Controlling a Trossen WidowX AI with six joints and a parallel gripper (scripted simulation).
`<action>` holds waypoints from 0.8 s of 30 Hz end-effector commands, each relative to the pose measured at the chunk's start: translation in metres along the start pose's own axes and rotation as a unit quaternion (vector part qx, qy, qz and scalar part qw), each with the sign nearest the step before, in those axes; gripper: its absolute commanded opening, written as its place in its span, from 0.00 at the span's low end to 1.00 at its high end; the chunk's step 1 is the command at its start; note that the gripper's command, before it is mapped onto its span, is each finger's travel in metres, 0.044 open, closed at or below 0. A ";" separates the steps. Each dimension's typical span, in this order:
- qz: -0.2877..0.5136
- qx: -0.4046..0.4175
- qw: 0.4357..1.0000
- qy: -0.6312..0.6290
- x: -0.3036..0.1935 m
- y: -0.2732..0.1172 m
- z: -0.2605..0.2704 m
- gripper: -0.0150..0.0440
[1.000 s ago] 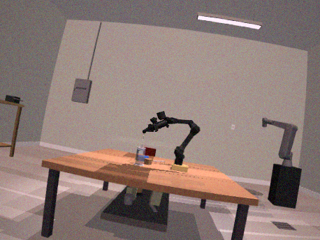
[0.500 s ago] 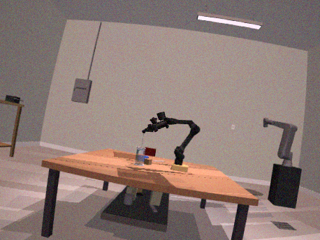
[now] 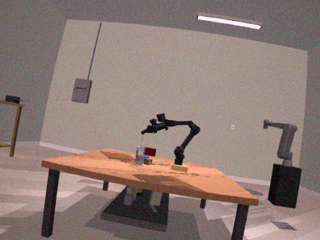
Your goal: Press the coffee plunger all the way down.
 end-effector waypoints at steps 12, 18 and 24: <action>0.029 0.005 1.000 0.002 -0.033 0.022 0.004 0.47; 0.029 0.005 1.000 0.002 -0.041 0.027 0.005 0.47; 0.029 0.005 1.000 0.002 -0.049 0.032 0.006 0.47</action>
Point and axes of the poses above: the point midway between the two fingers, 35 mm back from their tips, its own y axis out along the fingers, its own z axis across the jaws, x = y × z, the point moved 9 cm from there along -y, back along the fingers, and after that the axes turned 7 degrees about -y, right-handed, at the moved point
